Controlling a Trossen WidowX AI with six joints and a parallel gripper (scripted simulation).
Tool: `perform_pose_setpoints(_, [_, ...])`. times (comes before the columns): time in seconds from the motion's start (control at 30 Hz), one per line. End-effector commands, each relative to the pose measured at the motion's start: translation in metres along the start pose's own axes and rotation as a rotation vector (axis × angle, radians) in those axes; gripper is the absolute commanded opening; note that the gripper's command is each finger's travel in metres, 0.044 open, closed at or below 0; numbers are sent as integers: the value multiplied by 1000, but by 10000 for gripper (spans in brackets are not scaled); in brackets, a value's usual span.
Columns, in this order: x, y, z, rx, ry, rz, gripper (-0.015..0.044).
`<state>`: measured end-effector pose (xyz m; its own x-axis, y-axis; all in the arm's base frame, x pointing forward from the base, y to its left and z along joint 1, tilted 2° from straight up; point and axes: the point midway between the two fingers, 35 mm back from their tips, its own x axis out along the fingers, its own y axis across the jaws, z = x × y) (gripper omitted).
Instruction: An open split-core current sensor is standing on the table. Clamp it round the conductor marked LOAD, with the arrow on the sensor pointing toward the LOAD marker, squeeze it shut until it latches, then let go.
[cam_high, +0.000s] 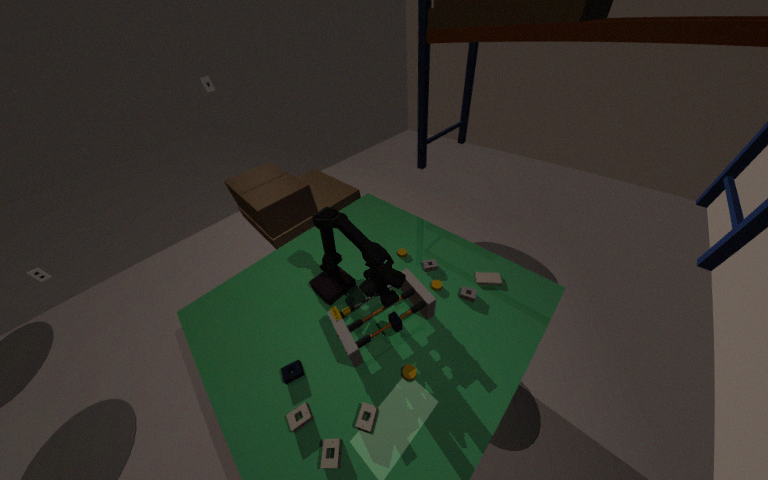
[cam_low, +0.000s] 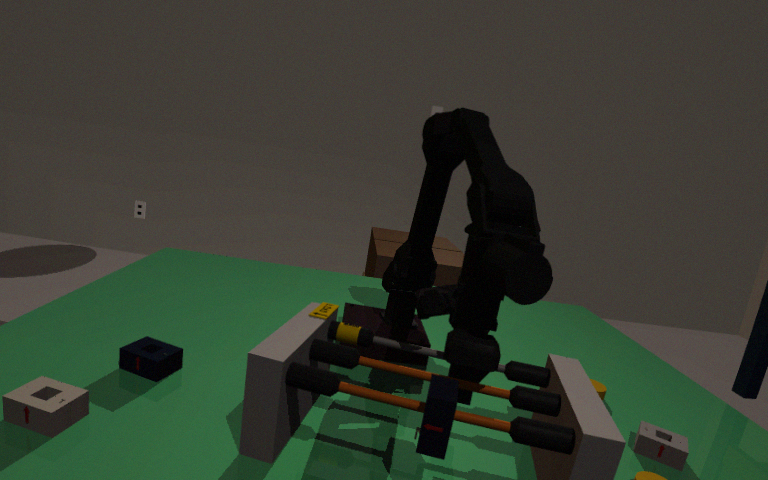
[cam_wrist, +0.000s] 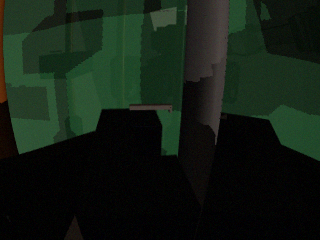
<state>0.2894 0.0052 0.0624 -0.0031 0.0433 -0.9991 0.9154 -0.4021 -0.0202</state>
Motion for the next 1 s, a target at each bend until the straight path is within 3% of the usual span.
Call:
perform_pose_setpoints(0.0, [0,0,0,0,0,1,307])
perform_pose_setpoints(0.1, [0,0,0,0,0,1,287])
perform_pose_setpoints(0.47, [0,0,0,0,0,1,0])
perform_pose_setpoints(0.97, [0,0,0,0,0,1,0])
